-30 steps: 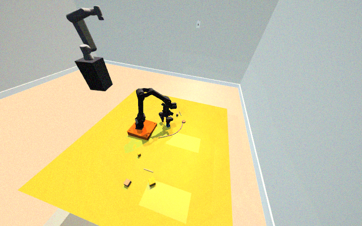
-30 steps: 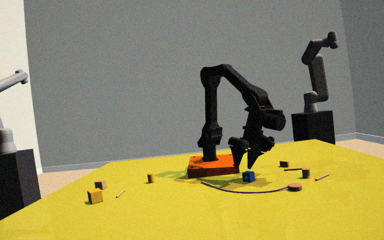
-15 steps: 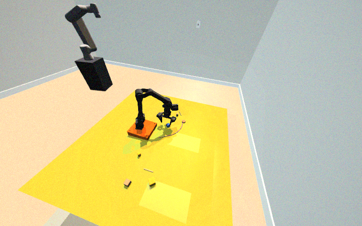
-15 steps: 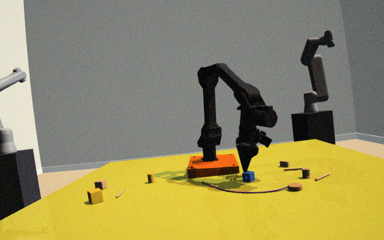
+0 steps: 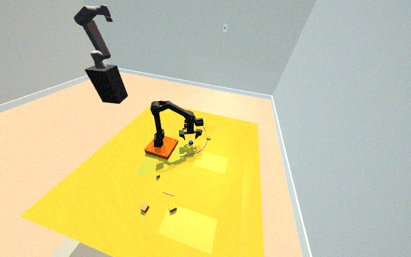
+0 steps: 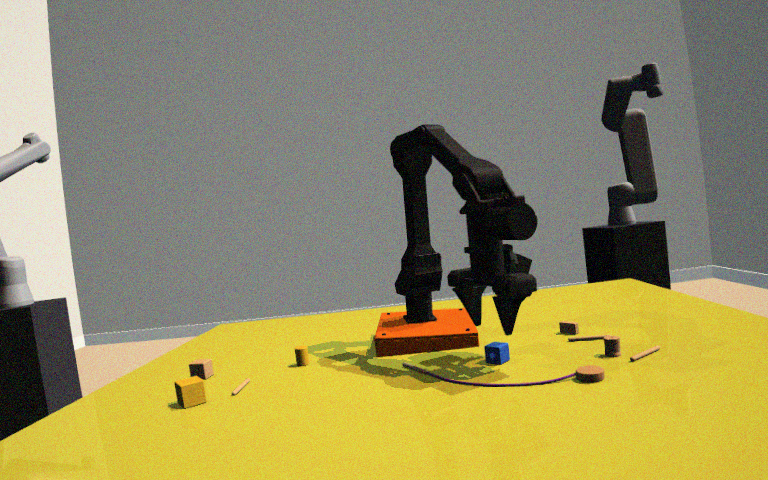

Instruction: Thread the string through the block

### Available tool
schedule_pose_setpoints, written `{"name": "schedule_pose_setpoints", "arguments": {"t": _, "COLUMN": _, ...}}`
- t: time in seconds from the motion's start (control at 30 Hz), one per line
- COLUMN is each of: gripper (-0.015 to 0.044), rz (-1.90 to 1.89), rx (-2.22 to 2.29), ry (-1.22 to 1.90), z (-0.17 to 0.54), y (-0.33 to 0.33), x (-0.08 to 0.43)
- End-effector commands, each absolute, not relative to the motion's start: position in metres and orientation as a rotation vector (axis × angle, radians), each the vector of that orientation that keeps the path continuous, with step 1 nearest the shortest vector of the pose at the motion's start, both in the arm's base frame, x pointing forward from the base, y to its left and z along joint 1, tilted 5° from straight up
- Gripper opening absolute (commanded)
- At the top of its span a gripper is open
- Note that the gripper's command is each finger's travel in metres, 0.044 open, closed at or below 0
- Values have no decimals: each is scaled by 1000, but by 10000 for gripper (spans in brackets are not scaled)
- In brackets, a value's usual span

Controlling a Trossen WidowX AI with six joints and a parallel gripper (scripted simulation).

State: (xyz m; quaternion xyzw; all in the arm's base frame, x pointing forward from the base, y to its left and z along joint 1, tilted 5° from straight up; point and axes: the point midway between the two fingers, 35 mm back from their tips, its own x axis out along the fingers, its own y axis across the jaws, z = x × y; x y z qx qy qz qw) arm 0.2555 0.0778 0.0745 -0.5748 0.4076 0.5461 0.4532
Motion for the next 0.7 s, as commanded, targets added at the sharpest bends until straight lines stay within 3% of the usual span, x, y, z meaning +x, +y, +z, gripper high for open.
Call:
{"name": "schedule_pose_setpoints", "arguments": {"t": 0.0, "gripper": 440, "rz": 1362, "rx": -1446, "ry": 952, "z": 81, "y": 79, "x": 260}}
{"name": "schedule_pose_setpoints", "arguments": {"t": 0.6, "gripper": 440, "rz": 1365, "rx": -1443, "ry": 967, "z": 78, "y": 78, "x": 258}}
{"name": "schedule_pose_setpoints", "arguments": {"t": 0.67, "gripper": 388, "rz": 1365, "rx": -1443, "ry": 967, "z": 78, "y": 78, "x": 258}}
